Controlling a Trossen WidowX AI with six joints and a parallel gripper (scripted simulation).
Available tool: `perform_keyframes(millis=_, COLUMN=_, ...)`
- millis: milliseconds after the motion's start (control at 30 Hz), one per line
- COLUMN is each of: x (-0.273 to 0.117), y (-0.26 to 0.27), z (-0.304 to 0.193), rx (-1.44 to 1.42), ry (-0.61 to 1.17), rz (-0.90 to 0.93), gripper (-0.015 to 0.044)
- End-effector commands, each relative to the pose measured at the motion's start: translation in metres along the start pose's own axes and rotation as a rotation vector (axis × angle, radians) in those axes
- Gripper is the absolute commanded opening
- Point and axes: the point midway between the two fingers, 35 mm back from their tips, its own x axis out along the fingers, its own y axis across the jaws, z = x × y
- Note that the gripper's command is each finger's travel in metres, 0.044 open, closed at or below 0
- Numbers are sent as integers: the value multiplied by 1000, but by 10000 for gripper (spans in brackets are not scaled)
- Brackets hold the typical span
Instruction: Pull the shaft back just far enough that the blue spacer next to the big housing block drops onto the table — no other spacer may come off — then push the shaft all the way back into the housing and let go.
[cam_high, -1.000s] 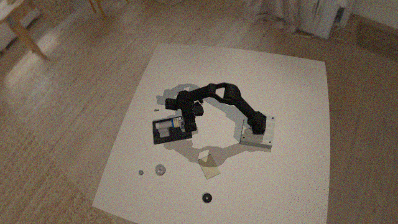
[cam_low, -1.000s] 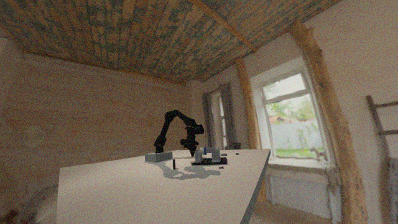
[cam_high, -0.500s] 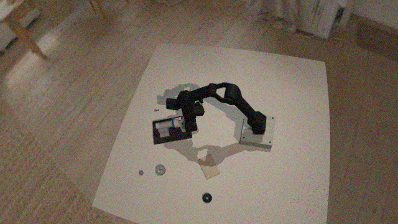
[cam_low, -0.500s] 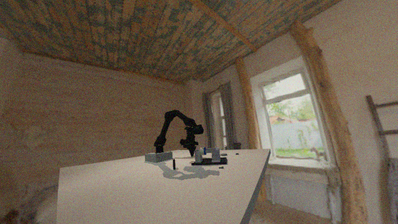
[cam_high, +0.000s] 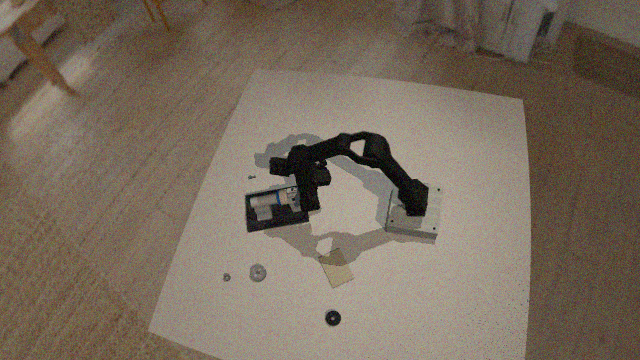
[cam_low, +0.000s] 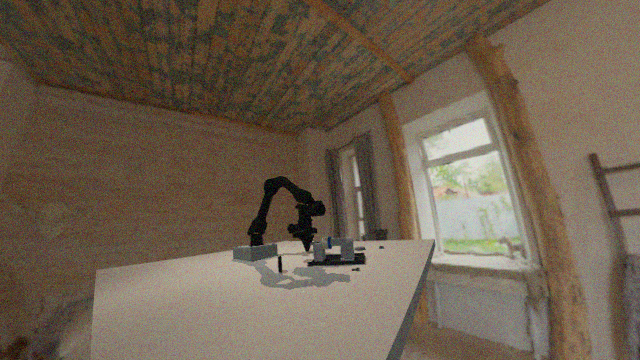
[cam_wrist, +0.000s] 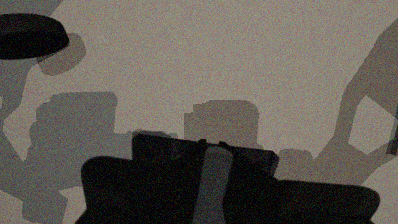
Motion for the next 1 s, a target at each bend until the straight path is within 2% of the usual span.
perform_keyframes(millis=0, x=0, y=0, z=4, rx=-2, ry=-7, rz=2, gripper=0)
perform_keyframes(millis=967, x=0, y=0, z=6, rx=-2, ry=-7, rz=2, gripper=0)
